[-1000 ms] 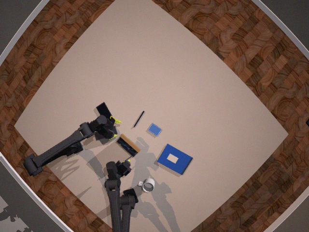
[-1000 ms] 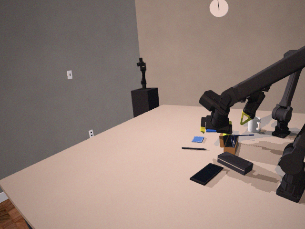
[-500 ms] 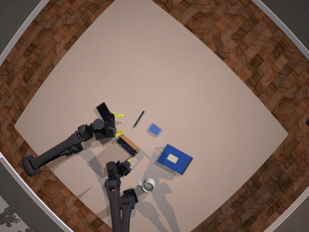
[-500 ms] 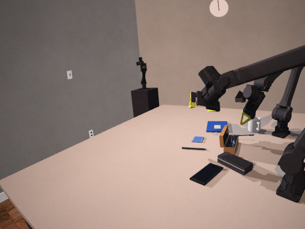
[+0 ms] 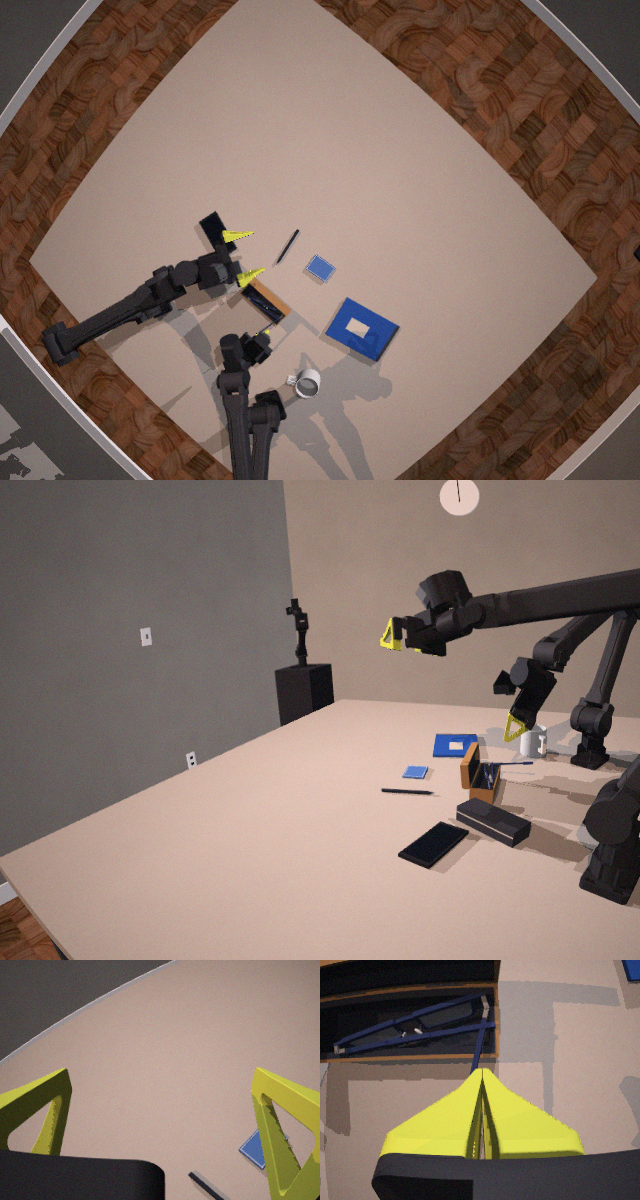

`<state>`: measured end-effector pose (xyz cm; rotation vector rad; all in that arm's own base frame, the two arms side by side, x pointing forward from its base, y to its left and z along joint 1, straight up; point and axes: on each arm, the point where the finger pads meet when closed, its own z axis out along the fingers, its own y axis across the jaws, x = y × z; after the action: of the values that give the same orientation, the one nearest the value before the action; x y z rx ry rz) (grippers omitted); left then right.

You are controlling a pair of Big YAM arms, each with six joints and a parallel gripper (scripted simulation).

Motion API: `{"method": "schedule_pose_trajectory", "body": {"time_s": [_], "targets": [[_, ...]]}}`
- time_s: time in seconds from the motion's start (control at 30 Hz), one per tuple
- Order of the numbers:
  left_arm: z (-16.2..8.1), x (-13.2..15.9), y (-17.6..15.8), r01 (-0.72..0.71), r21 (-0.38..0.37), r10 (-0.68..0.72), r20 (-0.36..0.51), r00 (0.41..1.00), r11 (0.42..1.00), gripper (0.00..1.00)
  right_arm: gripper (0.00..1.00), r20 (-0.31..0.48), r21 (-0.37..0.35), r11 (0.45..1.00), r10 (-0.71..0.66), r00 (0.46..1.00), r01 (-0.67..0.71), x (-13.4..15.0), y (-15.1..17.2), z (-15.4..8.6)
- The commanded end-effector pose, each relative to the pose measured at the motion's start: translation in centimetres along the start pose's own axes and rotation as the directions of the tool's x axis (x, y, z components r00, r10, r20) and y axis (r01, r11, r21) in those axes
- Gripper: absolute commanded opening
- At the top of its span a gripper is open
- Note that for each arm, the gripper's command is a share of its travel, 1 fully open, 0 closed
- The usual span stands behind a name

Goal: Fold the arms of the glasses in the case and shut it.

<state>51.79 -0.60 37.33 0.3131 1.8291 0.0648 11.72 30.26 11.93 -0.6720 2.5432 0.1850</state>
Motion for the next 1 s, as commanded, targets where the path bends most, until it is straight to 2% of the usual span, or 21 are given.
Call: {"method": "schedule_pose_trajectory", "body": {"time_s": [0.0, 0.07, 0.1, 0.27, 0.3, 0.4, 0.43, 0.5, 0.53, 0.57, 0.63, 0.73, 0.77, 0.87, 0.97], "targets": [[0.3, -4.9, 0.6, 0.085, -0.034, -0.081, 0.094, 0.992, 0.996, 1.00, 0.00, 0.004, -0.004, 1.000, 0.017, 1.000, -0.017, -0.5, 0.3, 0.4], [-0.2, -6.9, 1.1, 0.127, -0.055, -0.119, 0.143, 0.983, 0.990, 1.00, 0.00, 0.004, -0.004, 1.000, 0.017, 1.000, -0.017, -0.5, 0.3, 0.4], [-2.3, -9.6, 1.6, 0.148, -0.066, -0.131, 0.209, 0.969, 0.987, 1.00, 0.00, 0.004, -0.004, 1.000, 0.017, 1.000, -0.017, -0.5, 0.3, 0.4], [-3.6, -13.8, 2.7, 0.264, -0.086, -0.224, 0.322, 0.920, 0.961, 1.00, 0.00, 0.004, -0.004, 1.000, 0.017, 1.000, -0.017, -0.5, 0.3, 0.4], [-2.4, -13.2, 2.7, 0.280, -0.091, -0.240, 0.310, 0.920, 0.956, 1.00, 0.00, 0.004, -0.004, 1.000, 0.017, 1.000, -0.017, -0.5, 0.3, 0.4], [-2.6, -13.5, 2.9, 0.286, -0.103, -0.241, 0.321, 0.916, 0.953, 1.00, 0.00, 0.004, -0.004, 1.000, 0.017, 1.000, -0.017, -0.5, 0.3, 0.4], [-2.1, -12.1, 2.7, 0.276, -0.111, -0.234, 0.292, 0.927, 0.955, 1.00, 0.00, 0.004, -0.004, 1.000, 0.017, 1.000, -0.017, -0.5, 0.3, 0.4], [-2.1, -12.1, 2.7, 0.276, -0.111, -0.234, 0.292, 0.927, 0.955, 1.00, 0.00, 0.004, -0.004, 1.000, 0.017, 1.000, -0.017, -0.5, 0.3, 0.4], [-1.9, -10.7, 3.3, 0.260, -0.133, -0.219, 0.262, 0.940, 0.956, 1.00, 0.00, 0.004, -0.004, 1.000, 0.017, 1.000, -0.017, -0.5, 0.3, 0.4], [-5.6, -15.6, 4.6, 0.239, -0.139, -0.174, 0.365, 0.915, 0.961, 1.00, 0.00, 0.004, -0.004, 1.000, 0.017, 1.000, -0.017, -0.5, 0.3, 0.4], [-5.6, -15.8, 4.6, 0.239, -0.139, -0.174, 0.369, 0.913, 0.961, 1.00, 0.00, 0.004, -0.004, 1.000, 0.017, 1.000, -0.017, -0.5, 0.3, 0.4], [-4.9, -14.7, 4.5, 0.237, -0.137, -0.178, 0.345, 0.921, 0.962, 1.00, 0.00, 0.004, -0.004, 1.000, 0.017, 1.000, -0.017, -0.5, 0.3, 0.4], [-3.8, -12.6, 4.1, 0.237, -0.135, -0.188, 0.303, 0.934, 0.962, 1.00, 0.00, 0.004, -0.004, 1.000, 0.017, 1.000, -0.017, -0.5, 0.3, 0.4], [-2.9, -11.2, 3.9, 0.248, -0.131, -0.205, 0.276, 0.939, 0.960, 1.00, 0.00, 0.004, -0.004, 1.000, 0.017, 1.000, -0.017, -0.5, 0.3, 0.4], [-3.5, -11.8, 3.5, 0.254, -0.120, -0.210, 0.293, 0.933, 0.960, 1.00, 0.00, 0.004, -0.004, 1.000, 0.017, 1.000, -0.017, -0.5, 0.3, 0.4]]}}
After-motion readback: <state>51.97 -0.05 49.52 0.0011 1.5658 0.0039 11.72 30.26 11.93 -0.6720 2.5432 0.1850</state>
